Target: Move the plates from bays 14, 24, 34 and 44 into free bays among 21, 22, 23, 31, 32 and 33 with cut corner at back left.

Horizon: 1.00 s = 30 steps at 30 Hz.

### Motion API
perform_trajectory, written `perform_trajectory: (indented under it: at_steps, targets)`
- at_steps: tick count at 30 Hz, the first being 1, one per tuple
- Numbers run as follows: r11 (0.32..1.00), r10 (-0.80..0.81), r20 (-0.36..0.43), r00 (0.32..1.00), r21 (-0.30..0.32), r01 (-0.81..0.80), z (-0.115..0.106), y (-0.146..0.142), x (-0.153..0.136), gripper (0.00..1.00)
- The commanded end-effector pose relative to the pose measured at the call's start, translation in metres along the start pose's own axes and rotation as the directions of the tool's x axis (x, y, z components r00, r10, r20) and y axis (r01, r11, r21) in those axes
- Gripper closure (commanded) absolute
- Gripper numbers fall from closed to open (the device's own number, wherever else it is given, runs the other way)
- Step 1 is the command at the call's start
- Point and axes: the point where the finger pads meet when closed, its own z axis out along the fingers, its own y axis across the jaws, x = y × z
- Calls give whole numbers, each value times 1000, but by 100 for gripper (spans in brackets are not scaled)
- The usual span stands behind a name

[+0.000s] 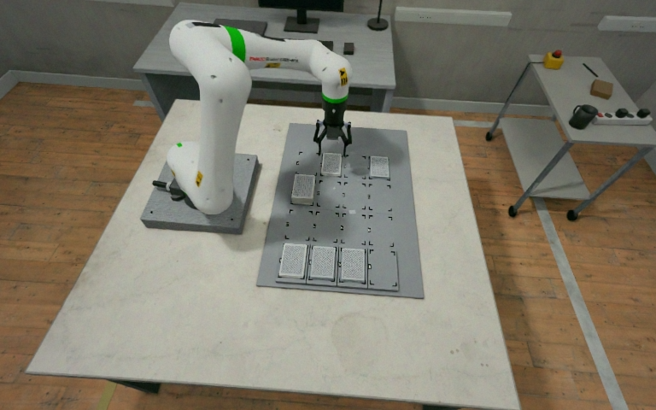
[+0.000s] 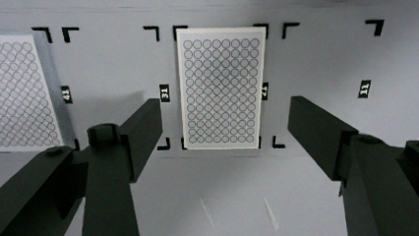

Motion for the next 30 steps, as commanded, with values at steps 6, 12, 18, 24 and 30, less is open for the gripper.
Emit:
perform_trajectory:
  at_steps: [6,12,18,24,30]
  targets:
    - [1000,0,1,1000,2,0,-1,-4,16,30]
    - [1000,0,1,1000,2,0,-1,-9,39,30]
    - [1000,0,0,1000,2,0,-1,-12,55,30]
    - [1000,0,0,1000,2,0,-1,-17,78,30]
    - [1000,0,0,1000,2,0,-1,-22,98,30]
